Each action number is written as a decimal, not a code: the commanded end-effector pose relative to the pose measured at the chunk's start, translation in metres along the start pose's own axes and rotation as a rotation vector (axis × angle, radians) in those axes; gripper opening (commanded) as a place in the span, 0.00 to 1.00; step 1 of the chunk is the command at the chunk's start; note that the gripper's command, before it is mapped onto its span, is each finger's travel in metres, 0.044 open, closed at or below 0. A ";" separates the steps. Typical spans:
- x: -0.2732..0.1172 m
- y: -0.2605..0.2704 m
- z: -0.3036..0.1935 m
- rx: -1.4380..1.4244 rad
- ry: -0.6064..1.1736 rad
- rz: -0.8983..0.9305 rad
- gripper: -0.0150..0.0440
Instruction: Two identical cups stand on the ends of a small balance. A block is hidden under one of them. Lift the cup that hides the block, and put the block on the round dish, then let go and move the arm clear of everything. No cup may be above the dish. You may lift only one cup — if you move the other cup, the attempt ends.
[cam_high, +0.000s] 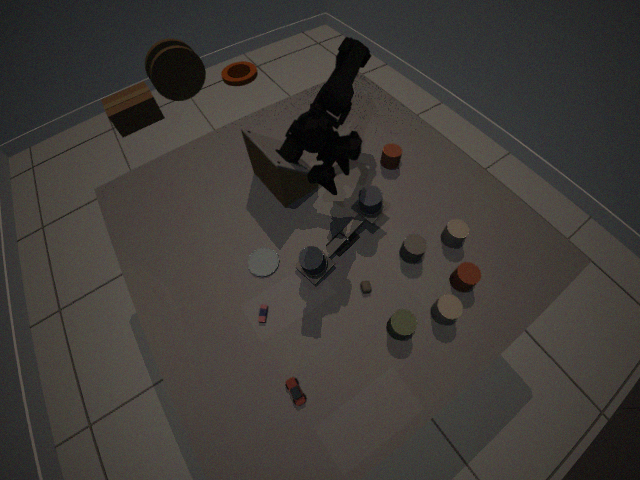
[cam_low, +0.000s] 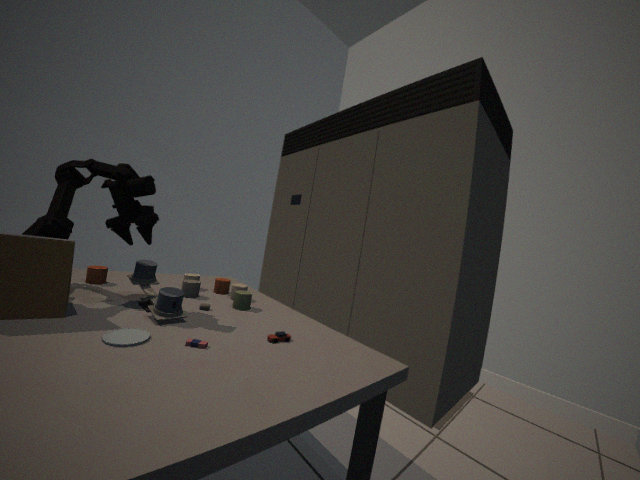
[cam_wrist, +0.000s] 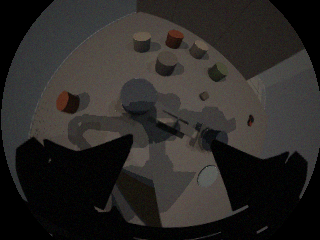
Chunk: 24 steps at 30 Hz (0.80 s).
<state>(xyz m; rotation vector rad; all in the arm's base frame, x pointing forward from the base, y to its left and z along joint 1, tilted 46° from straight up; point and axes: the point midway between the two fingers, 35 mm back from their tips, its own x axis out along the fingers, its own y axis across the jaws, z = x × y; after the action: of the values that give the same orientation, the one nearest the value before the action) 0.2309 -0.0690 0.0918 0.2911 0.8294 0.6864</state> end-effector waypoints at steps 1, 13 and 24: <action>-0.009 -0.006 -0.012 0.092 -0.061 -0.009 1.00; -0.042 -0.023 -0.049 0.384 -0.301 -0.068 1.00; -0.036 -0.042 -0.047 0.585 -0.218 -0.008 1.00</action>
<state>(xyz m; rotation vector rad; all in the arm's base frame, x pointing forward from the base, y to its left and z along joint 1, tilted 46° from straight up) 0.1913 -0.1200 0.0657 0.8260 0.7617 0.3907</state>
